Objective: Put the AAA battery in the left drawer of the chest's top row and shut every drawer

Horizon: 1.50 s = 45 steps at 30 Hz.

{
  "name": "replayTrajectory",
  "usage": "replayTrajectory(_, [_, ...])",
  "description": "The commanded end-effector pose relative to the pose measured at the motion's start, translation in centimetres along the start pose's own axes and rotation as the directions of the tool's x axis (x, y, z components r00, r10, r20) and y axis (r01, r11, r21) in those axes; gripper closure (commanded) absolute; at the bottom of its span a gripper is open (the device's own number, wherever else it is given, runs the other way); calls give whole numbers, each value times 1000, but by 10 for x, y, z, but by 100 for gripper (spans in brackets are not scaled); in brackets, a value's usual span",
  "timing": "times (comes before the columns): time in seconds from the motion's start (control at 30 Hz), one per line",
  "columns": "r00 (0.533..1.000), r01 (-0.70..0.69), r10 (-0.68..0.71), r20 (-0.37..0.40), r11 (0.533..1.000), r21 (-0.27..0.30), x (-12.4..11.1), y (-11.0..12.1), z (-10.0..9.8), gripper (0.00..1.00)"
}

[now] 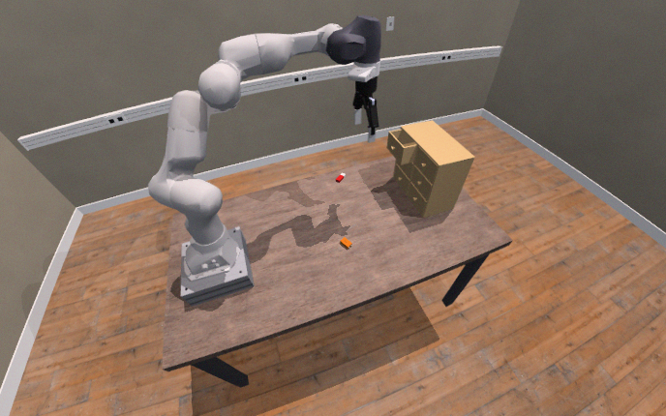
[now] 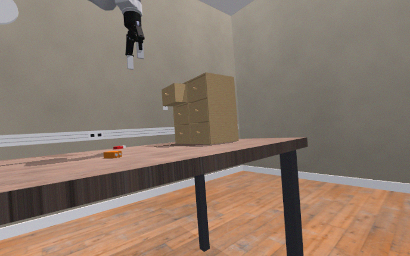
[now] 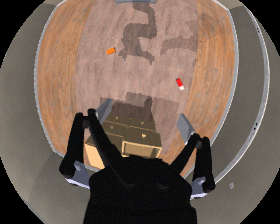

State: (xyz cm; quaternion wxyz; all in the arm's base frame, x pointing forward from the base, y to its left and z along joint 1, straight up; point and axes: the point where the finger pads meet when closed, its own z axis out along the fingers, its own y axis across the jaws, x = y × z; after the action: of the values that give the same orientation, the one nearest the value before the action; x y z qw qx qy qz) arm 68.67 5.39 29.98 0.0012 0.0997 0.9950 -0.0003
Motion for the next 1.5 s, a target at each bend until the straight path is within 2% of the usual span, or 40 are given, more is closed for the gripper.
replayTrajectory(0.0, [1000,3,-3,-2,1000,1,0,0,1,0])
replayTrajectory(0.2, [1000,-3,3,5,1000,2,6,2,-3,0])
replayTrajectory(0.3, [1000,-11,11,14,1000,6,35,11,-8,0])
replayTrajectory(0.4, [1000,-5,5,6,1000,3,71,20,-1,0])
replayTrajectory(0.5, [1000,3,-3,-3,1000,1,88,24,6,0])
replayTrajectory(1.13, [1000,3,-3,28,1000,1,86,24,9,0])
replayTrajectory(1.47, [993,3,-3,120,1000,1,78,24,16,0])
